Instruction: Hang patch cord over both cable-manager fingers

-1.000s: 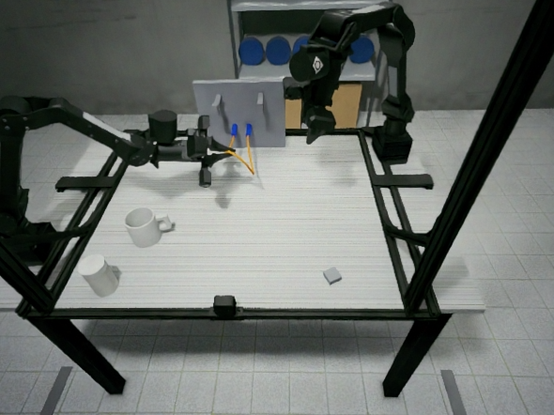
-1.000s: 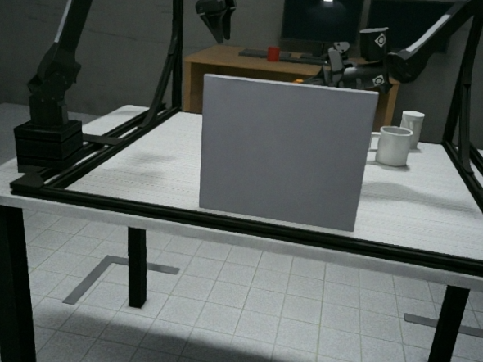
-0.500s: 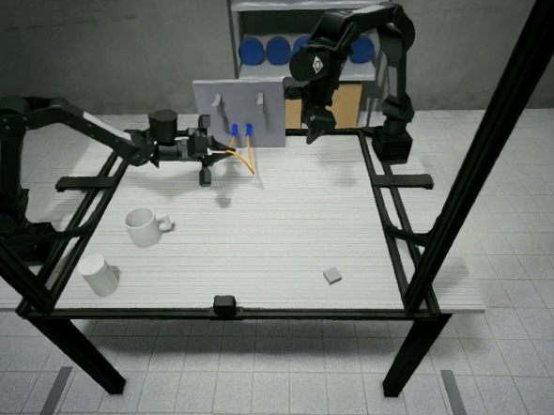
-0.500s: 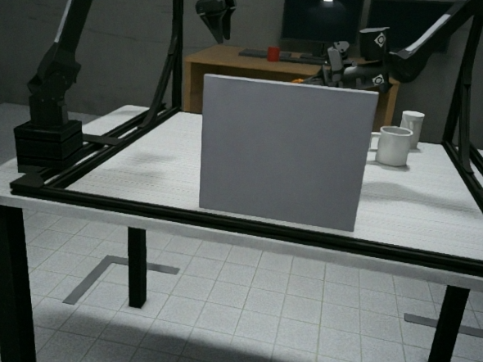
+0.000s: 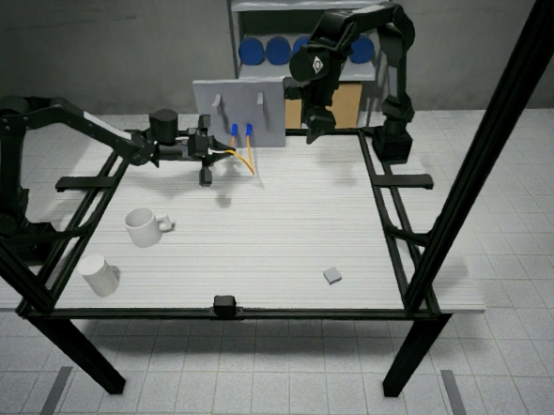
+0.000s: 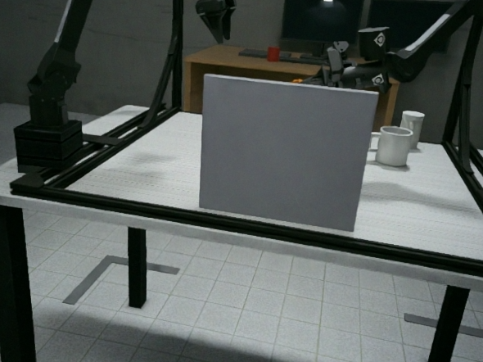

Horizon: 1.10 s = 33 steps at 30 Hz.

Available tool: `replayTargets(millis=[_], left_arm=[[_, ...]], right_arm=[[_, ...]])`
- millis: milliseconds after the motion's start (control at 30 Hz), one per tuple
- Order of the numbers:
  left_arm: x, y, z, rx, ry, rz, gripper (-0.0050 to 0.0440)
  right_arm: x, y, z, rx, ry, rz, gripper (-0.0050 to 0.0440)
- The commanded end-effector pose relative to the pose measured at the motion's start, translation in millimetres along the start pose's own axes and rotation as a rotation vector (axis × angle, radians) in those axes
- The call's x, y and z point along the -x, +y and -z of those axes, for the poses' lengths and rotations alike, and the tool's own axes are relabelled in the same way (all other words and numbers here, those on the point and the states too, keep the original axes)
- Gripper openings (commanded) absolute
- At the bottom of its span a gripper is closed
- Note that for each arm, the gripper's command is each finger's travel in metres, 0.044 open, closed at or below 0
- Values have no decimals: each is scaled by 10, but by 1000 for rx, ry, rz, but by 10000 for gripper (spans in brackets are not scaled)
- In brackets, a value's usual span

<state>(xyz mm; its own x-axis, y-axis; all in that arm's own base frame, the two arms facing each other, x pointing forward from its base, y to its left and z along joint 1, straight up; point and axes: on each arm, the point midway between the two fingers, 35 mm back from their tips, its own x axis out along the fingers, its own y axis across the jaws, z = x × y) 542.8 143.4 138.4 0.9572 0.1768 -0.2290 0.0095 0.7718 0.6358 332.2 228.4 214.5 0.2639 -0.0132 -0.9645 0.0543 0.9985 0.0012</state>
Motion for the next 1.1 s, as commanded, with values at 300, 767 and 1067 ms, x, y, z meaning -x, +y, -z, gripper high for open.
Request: replayTargets(millis=[300, 767, 1067], left_arm=[[-22, 108, -91, 8, -17, -20, 25], [-32, 137, -106, 15, -16, -22, 25], [-52, 141, -87, 23, -10, -19, 25]], right_arm=[[89, -21, -2, -8, -16, -17, 440], [89, -21, -2, -8, -16, -17, 440], [89, -21, -2, -8, -16, -17, 440]])
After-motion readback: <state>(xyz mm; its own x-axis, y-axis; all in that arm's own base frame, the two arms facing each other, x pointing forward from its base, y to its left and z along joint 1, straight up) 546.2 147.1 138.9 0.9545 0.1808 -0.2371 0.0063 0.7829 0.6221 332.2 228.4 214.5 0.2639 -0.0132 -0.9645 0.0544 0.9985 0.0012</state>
